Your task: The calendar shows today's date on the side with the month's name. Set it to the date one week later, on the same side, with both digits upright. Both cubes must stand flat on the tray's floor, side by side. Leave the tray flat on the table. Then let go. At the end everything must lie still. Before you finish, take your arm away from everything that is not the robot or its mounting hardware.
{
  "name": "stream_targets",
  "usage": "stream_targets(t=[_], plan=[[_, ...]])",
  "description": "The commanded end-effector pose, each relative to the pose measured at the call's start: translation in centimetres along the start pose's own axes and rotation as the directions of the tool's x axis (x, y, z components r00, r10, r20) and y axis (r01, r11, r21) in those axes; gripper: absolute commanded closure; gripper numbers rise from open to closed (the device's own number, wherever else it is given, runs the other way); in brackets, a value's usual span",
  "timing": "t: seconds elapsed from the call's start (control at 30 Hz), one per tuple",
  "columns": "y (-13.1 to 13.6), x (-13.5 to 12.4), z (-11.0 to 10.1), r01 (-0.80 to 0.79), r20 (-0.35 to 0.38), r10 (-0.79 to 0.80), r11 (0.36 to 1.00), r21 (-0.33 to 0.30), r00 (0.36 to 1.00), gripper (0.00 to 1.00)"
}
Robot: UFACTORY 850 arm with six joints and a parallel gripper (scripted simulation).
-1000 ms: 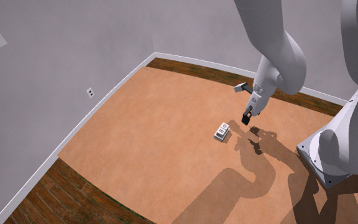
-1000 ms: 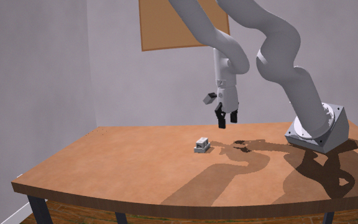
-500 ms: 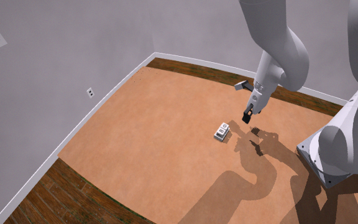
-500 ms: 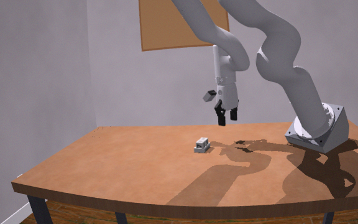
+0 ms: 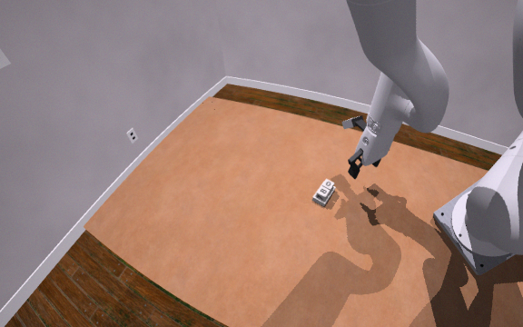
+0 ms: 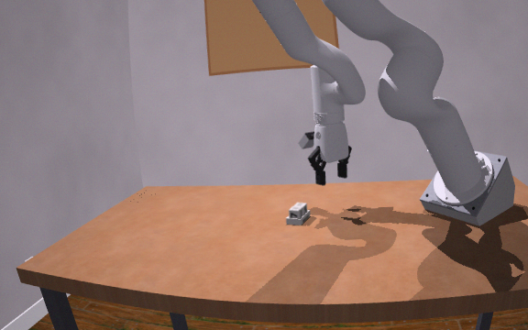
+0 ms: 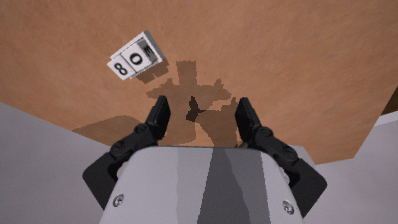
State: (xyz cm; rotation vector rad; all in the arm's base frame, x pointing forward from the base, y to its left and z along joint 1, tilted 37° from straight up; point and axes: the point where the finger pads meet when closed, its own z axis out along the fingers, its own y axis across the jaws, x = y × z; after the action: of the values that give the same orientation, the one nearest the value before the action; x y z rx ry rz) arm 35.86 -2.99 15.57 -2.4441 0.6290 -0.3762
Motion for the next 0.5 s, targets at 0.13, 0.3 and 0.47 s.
stream_targets(t=[0.13, 0.3, 0.47], plan=[[-2.0, 1.1, -0.3, -0.271, 0.01, 0.271, 0.963, -0.01, 0.963, 0.0], [-2.9, 1.5, -0.5, -0.383, 0.008, 0.383, 0.924, -0.012, 0.924, 0.0], [-4.3, 2.1, -0.7, -0.536, 0.006, 0.536, 0.844, -0.013, 0.844, 0.0]])
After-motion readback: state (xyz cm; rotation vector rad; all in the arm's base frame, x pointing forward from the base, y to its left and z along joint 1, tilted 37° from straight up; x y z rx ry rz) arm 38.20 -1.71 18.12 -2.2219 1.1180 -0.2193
